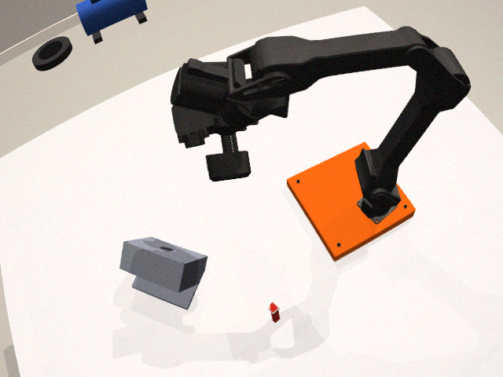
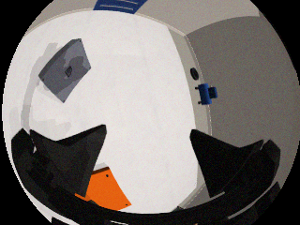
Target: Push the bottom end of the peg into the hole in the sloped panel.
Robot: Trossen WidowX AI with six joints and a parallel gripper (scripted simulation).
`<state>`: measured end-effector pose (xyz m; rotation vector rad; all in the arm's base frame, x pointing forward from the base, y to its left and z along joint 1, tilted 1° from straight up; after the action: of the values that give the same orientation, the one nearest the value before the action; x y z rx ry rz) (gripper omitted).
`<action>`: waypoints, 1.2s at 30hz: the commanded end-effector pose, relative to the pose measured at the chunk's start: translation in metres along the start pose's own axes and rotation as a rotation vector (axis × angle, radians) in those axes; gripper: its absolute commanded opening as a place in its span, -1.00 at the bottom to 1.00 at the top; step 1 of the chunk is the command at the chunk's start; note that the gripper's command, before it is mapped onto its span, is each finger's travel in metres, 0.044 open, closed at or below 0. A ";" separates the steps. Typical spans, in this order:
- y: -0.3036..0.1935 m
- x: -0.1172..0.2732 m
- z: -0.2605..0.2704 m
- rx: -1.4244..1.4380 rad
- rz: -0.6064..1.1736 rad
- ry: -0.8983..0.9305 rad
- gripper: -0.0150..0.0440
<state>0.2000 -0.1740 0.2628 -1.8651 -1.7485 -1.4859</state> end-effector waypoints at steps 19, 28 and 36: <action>0.016 0.007 0.097 0.739 -0.032 0.318 1.00; 0.012 0.015 0.138 1.032 -0.064 0.437 1.00; 0.004 0.025 0.174 1.313 -0.109 0.552 1.00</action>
<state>0.2849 -0.0476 0.2013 -0.7049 -1.7773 -0.4987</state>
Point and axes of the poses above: the point midway between the two fingers, 35 mm back from their tips, its own x axis back along the fingers, its own z axis across the jaws, y = z × x, the point moved 5 cm from there along x, back along the fingers, and after that the axes turned 6 degrees about -x, right-handed, at the moved point
